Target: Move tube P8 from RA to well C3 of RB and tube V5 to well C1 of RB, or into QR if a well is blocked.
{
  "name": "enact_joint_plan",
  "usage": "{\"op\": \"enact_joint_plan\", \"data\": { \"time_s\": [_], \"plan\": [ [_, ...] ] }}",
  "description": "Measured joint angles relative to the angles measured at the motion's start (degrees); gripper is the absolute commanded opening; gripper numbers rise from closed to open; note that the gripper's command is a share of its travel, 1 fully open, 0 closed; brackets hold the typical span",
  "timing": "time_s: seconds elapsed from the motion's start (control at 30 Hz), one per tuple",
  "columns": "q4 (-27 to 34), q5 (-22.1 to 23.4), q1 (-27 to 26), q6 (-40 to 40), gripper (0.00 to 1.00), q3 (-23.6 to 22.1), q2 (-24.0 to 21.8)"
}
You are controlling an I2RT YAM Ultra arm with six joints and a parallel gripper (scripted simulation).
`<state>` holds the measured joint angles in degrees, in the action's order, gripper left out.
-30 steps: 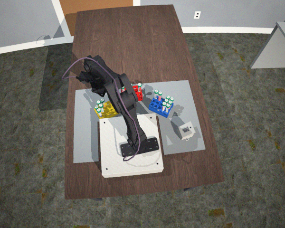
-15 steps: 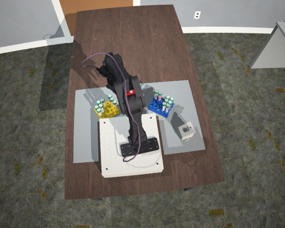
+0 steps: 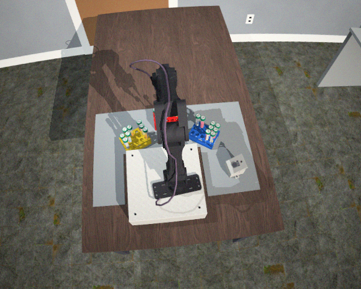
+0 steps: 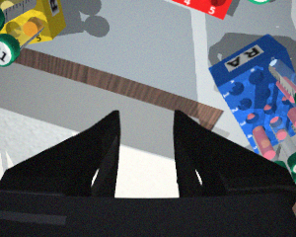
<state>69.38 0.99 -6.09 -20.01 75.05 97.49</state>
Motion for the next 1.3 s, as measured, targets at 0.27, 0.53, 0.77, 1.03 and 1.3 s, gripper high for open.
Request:
{"op": "enact_joint_plan", "data": {
  "time_s": [0.27, 0.53, 0.77, 1.03, 1.3],
  "plan": [
    [0.0, 0.11, 0.15, 12.35, 0.3, 0.0, 0.0],
    [0.0, 0.13, 0.15, 24.52, 0.3, 0.0, -0.02],
    [0.0, 0.15, 0.15, 36.76, 0.3, 0.0, -0.02],
    [0.0, 0.17, 0.15, 49.86, 0.3, 0.0, -0.02],
    [0.28, 0.17, -0.02, 60.19, 0.3, 0.26, 0.15]
  ]
}}
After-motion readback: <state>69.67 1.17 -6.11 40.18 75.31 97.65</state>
